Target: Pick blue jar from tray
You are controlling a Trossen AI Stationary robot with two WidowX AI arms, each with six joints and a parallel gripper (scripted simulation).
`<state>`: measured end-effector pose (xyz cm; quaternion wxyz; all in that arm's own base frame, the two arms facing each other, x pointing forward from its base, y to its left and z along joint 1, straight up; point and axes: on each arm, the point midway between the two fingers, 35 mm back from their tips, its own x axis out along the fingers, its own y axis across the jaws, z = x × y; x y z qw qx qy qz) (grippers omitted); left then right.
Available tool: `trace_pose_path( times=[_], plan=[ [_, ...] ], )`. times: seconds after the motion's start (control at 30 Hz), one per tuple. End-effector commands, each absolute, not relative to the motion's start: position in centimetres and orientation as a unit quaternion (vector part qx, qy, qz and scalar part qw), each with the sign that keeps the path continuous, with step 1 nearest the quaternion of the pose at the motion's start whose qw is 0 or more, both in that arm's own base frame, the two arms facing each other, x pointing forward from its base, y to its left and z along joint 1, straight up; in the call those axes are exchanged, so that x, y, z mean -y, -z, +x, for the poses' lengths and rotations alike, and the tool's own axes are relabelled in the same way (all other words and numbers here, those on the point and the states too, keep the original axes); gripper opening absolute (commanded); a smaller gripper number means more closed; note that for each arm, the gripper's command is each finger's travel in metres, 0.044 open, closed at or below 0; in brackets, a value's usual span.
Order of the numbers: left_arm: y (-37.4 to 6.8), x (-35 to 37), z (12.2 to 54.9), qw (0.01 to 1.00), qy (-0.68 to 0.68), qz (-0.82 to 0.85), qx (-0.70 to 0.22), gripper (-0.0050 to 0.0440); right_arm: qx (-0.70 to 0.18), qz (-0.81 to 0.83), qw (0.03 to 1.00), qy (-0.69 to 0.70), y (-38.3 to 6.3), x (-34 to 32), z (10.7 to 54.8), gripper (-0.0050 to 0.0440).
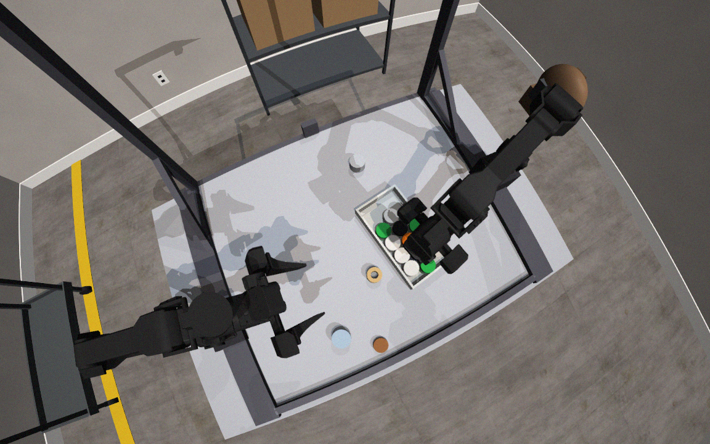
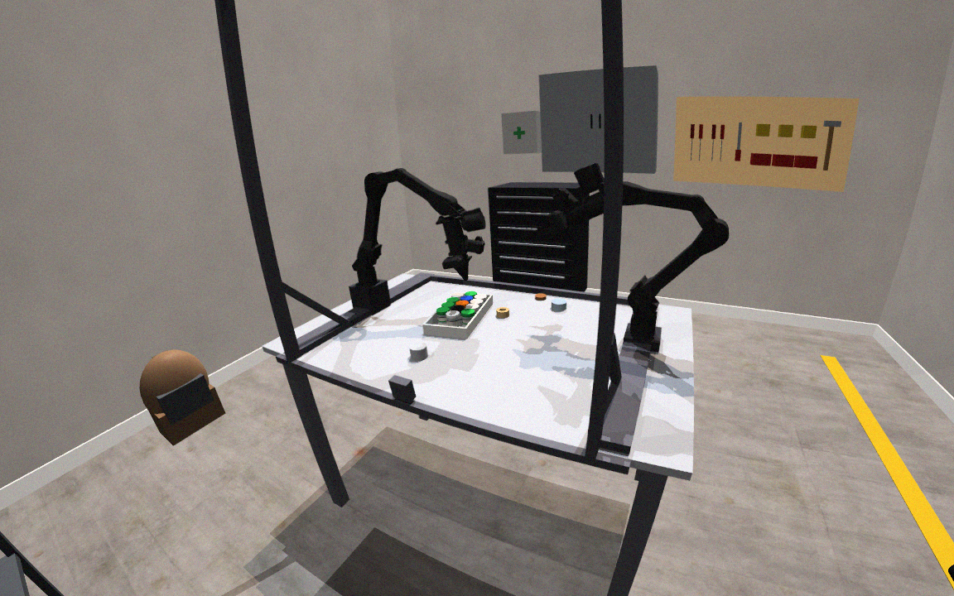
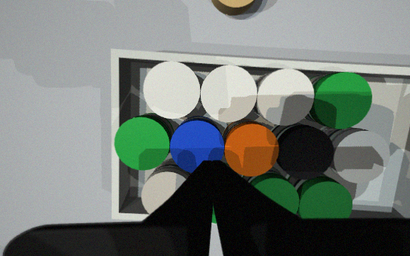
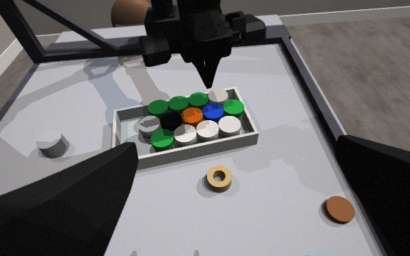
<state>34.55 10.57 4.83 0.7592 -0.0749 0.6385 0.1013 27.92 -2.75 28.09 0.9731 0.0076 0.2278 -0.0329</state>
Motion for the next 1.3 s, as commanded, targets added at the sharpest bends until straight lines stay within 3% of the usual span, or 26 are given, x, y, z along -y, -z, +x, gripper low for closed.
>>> trace_pose_path(
  times=[0.0, 0.37, 0.73, 1.27],
  plan=[
    [-5.6, -11.5, 37.2, 0.753, -0.09, -0.07, -0.648, -0.005, -0.22, 0.007, 0.975, 0.036, -27.9, 2.9, 25.7, 0.044],
    [-3.1, -12.7, 40.7, 0.717, -0.066, -0.062, -0.691, -0.005, -0.223, 0.008, 0.974, 0.043, -26.8, 3.0, 23.9, 0.044],
    [-2.9, -12.9, 41.1, 0.716, -0.065, -0.062, -0.693, -0.005, -0.218, 0.009, 0.975, 0.043, -27.2, 3.0, 24.0, 0.044],
    [1.0, -12.7, 40.5, 0.708, -0.064, -0.064, -0.7, -0.005, -0.218, 0.009, 0.975, 0.043, -27.2, 3.0, 24.0, 0.044]
  ],
)
